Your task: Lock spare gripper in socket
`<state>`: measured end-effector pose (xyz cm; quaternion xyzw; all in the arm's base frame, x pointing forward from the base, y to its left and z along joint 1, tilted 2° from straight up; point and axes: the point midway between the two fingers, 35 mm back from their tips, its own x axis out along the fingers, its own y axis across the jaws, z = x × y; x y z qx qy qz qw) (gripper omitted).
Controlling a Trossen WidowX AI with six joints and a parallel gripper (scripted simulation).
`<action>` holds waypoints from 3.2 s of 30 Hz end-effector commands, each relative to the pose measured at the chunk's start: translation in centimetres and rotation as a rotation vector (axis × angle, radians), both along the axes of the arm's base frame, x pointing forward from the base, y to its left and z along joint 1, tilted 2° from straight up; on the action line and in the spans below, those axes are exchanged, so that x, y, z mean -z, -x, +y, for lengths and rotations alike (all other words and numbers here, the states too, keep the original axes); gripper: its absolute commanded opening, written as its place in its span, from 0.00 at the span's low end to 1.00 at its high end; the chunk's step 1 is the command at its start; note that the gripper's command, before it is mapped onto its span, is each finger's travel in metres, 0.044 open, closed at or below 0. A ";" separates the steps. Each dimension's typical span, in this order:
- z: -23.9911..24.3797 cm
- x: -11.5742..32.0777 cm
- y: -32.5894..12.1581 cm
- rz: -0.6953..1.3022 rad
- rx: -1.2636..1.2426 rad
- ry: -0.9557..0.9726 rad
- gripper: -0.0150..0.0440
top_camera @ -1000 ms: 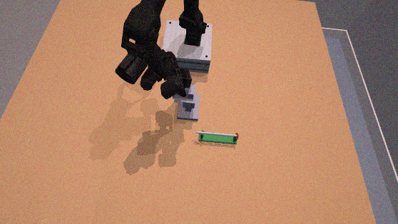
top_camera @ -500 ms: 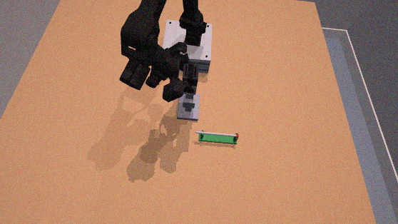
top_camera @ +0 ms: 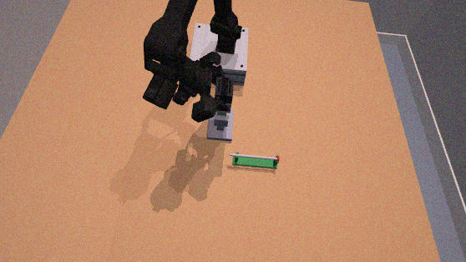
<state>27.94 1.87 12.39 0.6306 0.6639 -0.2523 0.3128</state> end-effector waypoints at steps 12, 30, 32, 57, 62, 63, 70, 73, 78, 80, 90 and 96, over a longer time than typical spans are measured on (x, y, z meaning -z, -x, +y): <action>0.0 2.0 -0.3 -0.003 0.008 -0.008 0.25; -0.1 4.7 -0.4 -0.004 0.007 -0.007 0.25; -0.1 5.0 -0.4 -0.005 0.007 -0.007 0.25; -0.2 5.5 -0.3 0.000 0.005 -0.004 0.57; -0.2 5.5 -0.3 0.000 0.005 -0.004 0.79; -0.2 5.5 -0.3 0.000 0.005 -0.004 0.83; -0.2 5.2 -0.3 -0.001 0.005 -0.004 1.00; -0.1 4.4 -0.3 -0.001 0.006 -0.005 1.00; -0.1 3.4 -0.1 0.007 0.006 -0.008 1.00; 0.0 3.0 0.0 0.008 0.006 -0.008 1.00; 0.0 1.0 0.2 0.015 0.006 -0.010 1.00; 0.1 -0.3 0.3 0.020 0.006 -0.012 1.00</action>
